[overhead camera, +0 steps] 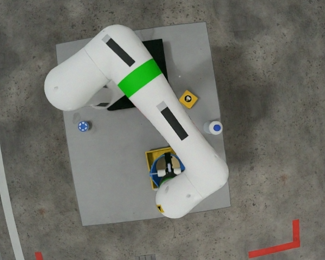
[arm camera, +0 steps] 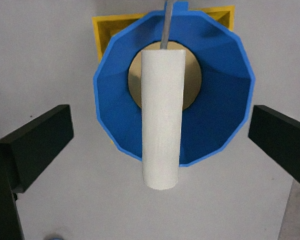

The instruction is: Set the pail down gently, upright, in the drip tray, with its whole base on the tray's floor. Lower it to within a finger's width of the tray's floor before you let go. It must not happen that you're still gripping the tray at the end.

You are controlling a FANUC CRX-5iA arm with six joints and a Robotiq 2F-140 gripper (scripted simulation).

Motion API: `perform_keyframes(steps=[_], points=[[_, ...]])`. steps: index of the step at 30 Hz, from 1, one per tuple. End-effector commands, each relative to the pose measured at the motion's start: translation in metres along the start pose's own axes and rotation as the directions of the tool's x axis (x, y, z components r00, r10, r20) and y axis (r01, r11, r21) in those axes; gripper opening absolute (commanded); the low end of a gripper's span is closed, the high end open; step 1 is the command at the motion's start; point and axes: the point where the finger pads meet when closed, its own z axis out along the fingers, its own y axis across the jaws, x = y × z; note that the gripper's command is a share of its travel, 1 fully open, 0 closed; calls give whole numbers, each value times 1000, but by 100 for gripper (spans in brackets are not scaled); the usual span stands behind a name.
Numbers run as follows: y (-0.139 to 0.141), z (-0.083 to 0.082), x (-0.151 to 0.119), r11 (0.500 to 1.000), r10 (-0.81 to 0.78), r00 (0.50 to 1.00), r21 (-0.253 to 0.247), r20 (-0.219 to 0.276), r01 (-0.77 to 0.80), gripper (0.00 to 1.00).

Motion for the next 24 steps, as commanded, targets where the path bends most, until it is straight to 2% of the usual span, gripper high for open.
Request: perform_keyframes(steps=[1,7,22,24], points=[[1,-7,0,1000,0,1000,-2,0,0,100],[0,-15,0,1000,0,1000,-2,0,0,100],[0,-51,0,1000,0,1000,-2,0,0,100],[0,-51,0,1000,0,1000,-2,0,0,100]])
